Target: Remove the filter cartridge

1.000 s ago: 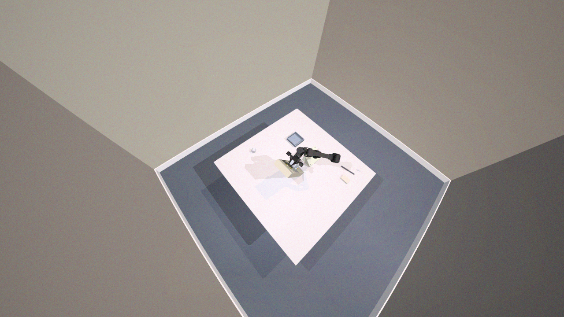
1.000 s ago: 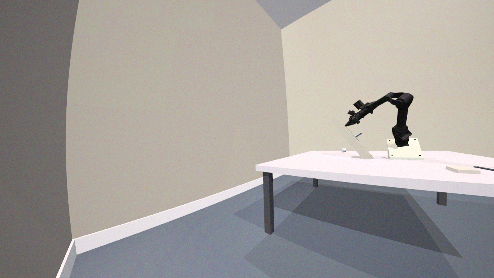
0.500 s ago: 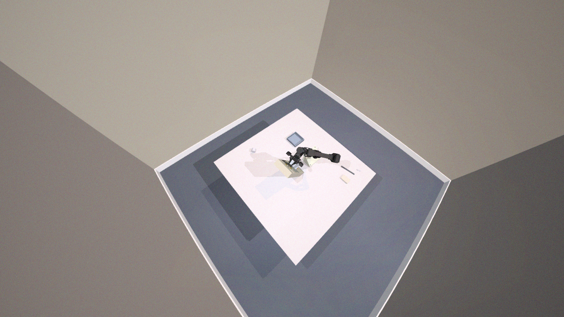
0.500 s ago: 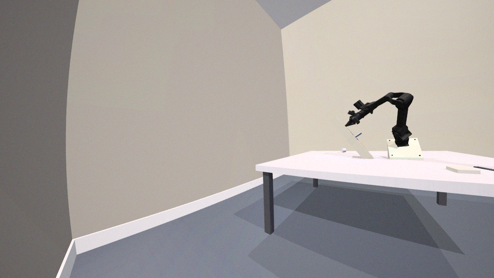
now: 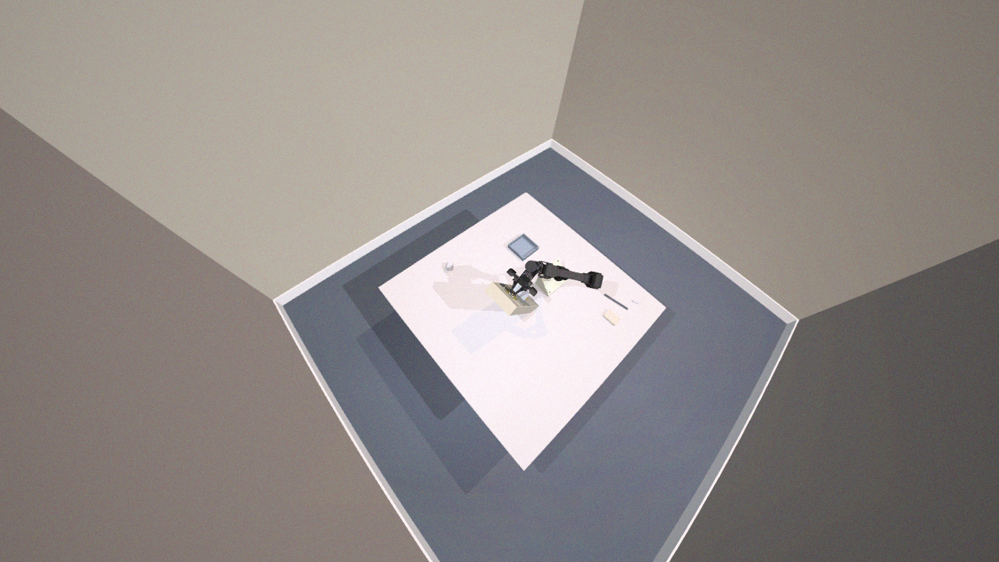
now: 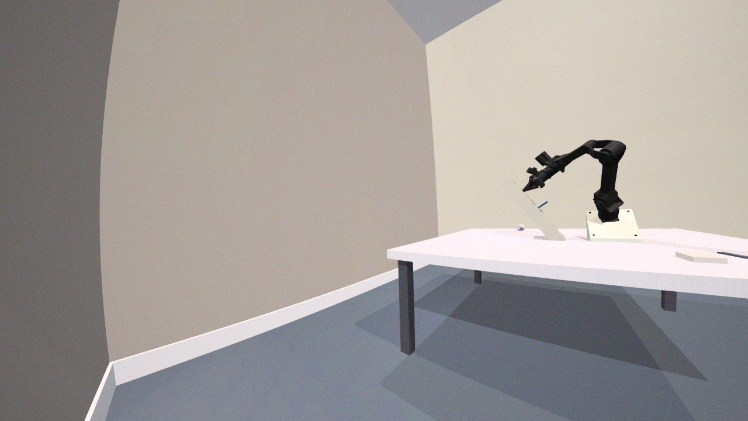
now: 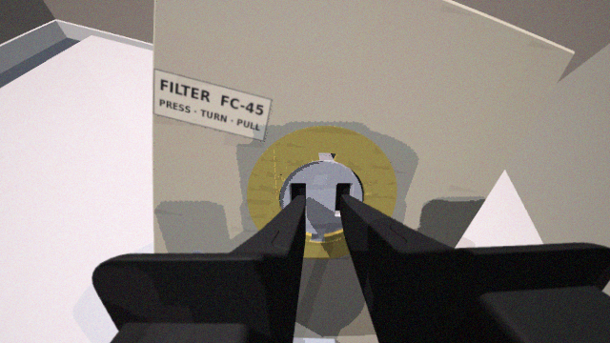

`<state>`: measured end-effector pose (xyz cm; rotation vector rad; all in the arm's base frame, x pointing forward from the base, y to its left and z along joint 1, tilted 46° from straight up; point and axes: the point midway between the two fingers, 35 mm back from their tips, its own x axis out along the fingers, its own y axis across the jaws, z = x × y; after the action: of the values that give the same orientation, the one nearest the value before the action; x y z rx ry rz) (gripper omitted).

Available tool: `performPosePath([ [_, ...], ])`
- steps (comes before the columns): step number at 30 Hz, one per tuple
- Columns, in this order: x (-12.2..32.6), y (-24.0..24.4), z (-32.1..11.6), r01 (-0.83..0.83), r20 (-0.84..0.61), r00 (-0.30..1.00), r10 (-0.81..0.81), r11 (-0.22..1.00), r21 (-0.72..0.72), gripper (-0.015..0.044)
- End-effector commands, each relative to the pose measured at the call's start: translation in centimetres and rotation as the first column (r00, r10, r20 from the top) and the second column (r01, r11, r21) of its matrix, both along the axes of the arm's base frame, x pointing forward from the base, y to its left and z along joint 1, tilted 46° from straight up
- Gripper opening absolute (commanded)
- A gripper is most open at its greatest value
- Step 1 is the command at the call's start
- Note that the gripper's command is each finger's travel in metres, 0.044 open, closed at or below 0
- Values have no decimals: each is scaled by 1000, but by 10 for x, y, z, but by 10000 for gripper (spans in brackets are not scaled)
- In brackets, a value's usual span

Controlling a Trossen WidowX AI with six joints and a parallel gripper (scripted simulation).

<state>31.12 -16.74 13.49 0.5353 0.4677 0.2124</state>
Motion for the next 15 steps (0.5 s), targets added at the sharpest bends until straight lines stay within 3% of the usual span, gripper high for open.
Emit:
performPosePath([
  [1,0,-1,0,4,-4,1000,-4,1000,2,91],
  [15,5,1,-2,4,-4,1000,-4,1000,2,91],
])
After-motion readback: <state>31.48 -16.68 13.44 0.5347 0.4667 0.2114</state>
